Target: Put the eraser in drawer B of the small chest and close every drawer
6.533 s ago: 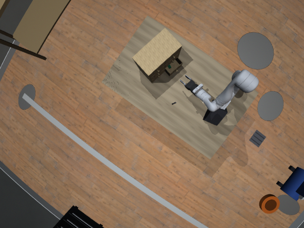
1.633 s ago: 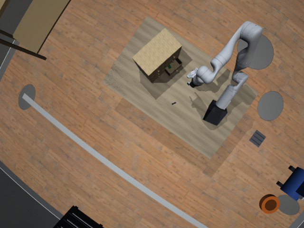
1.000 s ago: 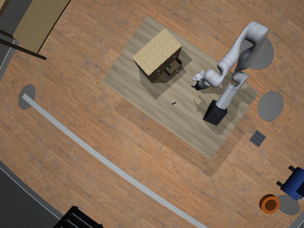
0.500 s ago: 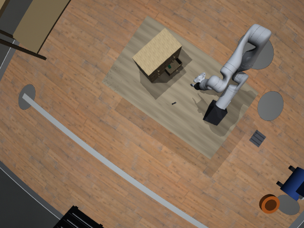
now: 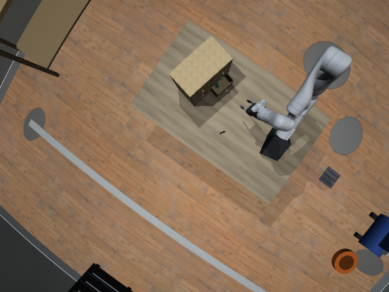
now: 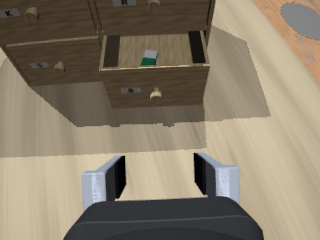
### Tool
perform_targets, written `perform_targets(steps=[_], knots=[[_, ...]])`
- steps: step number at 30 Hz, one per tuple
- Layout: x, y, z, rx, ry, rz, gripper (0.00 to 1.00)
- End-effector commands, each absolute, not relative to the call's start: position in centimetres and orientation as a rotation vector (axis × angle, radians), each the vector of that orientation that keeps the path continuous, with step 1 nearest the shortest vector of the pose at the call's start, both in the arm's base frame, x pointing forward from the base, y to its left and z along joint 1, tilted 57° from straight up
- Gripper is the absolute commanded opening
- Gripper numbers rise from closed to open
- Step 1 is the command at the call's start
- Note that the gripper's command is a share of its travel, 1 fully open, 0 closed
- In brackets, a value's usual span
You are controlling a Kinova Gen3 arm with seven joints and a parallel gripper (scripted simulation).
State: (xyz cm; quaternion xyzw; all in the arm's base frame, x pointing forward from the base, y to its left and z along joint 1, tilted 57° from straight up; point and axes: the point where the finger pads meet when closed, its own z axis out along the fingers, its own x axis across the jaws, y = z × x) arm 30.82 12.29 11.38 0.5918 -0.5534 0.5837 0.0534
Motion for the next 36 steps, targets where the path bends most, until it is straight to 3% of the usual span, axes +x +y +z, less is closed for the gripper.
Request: perform_targets(steps=[1, 22, 36], knots=[[31.1, 11.5, 10.8, 1.841, -1.595, 1.898, 1.00], [34.1, 8.6, 9.6, 1.987, -1.244, 2.398, 1.00], [35.2, 7.7, 9.0, 2.021, -1.107, 2.559, 1.00]])
